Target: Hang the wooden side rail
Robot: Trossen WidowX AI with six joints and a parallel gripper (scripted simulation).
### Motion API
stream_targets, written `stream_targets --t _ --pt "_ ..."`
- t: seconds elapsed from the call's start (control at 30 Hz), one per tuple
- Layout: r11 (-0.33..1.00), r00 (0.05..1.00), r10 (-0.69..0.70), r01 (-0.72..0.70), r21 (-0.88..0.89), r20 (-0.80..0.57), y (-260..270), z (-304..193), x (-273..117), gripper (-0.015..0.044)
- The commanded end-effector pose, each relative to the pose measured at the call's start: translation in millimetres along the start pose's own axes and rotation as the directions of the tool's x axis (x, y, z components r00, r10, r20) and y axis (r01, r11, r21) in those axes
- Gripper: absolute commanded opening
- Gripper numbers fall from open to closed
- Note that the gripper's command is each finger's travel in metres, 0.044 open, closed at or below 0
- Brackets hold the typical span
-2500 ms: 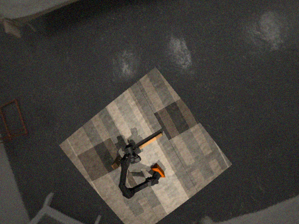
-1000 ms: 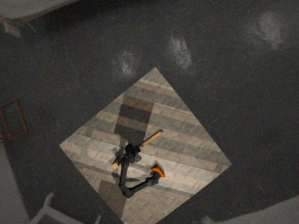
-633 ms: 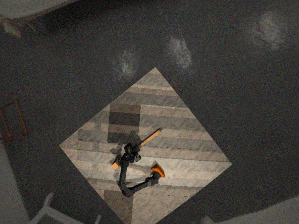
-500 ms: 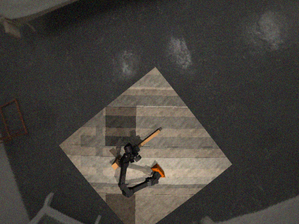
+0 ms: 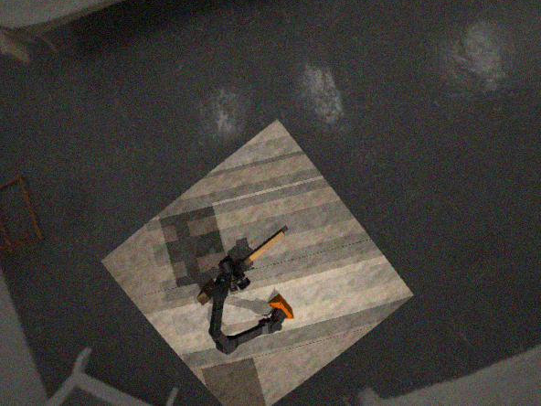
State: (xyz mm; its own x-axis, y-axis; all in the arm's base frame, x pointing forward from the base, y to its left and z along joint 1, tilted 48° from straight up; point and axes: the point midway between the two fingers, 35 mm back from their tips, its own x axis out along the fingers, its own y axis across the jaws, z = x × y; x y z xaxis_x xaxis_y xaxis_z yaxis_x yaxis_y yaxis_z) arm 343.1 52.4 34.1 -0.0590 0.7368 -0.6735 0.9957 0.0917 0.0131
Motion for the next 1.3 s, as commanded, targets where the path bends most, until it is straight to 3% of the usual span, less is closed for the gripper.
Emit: stream_targets --t 0.0,1.27 --pt "1.0 1.0 0.009 -0.009 -0.015 -0.004 5.9 -0.2 -0.3 0.0" --pt "1.0 1.0 0.009 -0.009 -0.016 -0.004 10.3 -0.1 -1.0 0.0"
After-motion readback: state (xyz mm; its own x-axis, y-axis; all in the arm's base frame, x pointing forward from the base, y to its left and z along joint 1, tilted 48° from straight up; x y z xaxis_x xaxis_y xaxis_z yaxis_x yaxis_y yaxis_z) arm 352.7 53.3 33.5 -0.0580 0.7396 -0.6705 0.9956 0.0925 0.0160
